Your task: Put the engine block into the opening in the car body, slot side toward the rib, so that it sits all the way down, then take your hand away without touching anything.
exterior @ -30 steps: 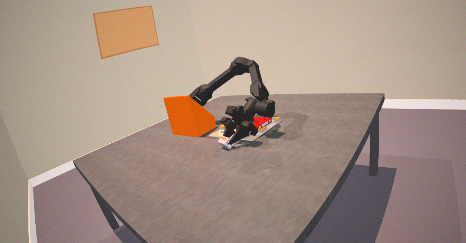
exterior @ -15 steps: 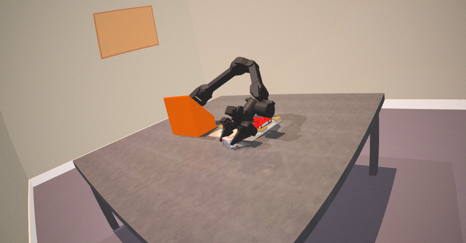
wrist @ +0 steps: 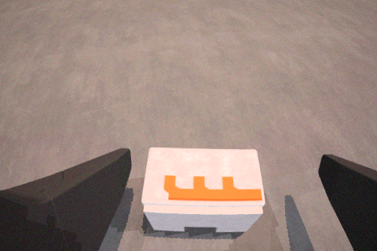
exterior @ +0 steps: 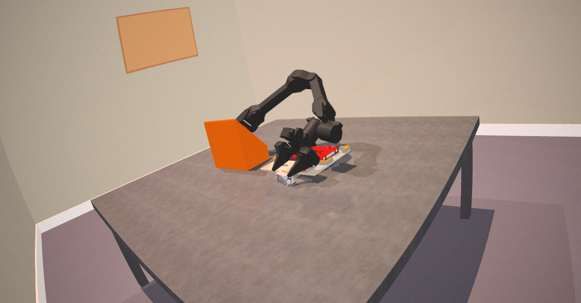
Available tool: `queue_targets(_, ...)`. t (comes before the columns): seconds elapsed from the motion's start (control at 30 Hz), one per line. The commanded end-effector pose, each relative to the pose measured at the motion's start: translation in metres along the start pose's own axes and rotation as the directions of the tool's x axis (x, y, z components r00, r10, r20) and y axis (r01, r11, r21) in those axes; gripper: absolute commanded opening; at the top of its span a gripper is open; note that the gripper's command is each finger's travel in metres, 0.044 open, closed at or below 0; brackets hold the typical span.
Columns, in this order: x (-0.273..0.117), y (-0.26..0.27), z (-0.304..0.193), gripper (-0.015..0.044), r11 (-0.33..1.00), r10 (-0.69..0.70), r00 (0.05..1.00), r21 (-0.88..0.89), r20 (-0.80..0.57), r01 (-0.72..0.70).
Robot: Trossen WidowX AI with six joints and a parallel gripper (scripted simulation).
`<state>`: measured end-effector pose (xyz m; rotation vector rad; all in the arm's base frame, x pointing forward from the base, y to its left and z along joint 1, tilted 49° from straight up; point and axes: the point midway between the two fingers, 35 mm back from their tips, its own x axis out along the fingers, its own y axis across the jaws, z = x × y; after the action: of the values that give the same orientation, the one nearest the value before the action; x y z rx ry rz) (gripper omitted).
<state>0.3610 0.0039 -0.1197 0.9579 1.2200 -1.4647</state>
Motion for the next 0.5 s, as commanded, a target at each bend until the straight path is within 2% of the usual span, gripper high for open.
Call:
queue_targets(0.0, -0.0268, 0.0068, 0.0026, 0.0440, 1.000, 0.031, 0.999, -0.005, -0.010, -0.031)
queue_targets(0.47, -0.0269, 0.0053, 0.0025, 0.0440, 1.000, 0.029, 1.000, -0.002, -0.007, -0.029)
